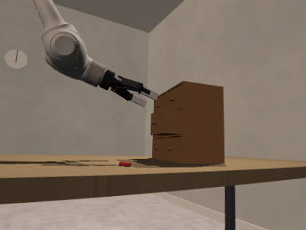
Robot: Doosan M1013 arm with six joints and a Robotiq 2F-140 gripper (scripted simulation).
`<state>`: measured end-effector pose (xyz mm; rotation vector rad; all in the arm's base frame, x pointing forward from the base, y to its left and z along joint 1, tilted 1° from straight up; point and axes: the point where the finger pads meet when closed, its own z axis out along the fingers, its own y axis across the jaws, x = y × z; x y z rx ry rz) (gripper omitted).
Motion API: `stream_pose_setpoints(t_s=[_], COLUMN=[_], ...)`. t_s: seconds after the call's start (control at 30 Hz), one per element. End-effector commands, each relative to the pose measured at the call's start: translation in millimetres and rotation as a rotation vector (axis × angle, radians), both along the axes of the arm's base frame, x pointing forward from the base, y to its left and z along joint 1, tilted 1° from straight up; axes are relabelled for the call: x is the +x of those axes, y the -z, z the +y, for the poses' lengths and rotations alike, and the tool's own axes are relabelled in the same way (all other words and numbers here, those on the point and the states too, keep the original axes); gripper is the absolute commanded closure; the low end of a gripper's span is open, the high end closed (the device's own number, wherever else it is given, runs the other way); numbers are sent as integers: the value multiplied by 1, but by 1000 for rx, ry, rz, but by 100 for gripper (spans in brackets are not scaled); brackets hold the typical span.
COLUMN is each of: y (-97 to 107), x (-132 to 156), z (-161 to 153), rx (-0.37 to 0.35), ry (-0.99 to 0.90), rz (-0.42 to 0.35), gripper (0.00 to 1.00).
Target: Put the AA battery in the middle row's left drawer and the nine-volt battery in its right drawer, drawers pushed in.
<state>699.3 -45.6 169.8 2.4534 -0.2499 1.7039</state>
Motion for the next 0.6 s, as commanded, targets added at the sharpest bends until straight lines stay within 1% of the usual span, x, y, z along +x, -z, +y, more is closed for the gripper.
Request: stream_pose_setpoints(t_s=[0.0,0.03,0.47,0.53,0.57], y=[-1,-1,-6,-7,-7], x=[-14,-14,-90,-100,-100], z=[3,3,20,22,22], rx=[0,0,0,0,0], ry=[0,0,0,0,0], rz=[0,0,0,0,0], gripper=[0,0,0,0,0])
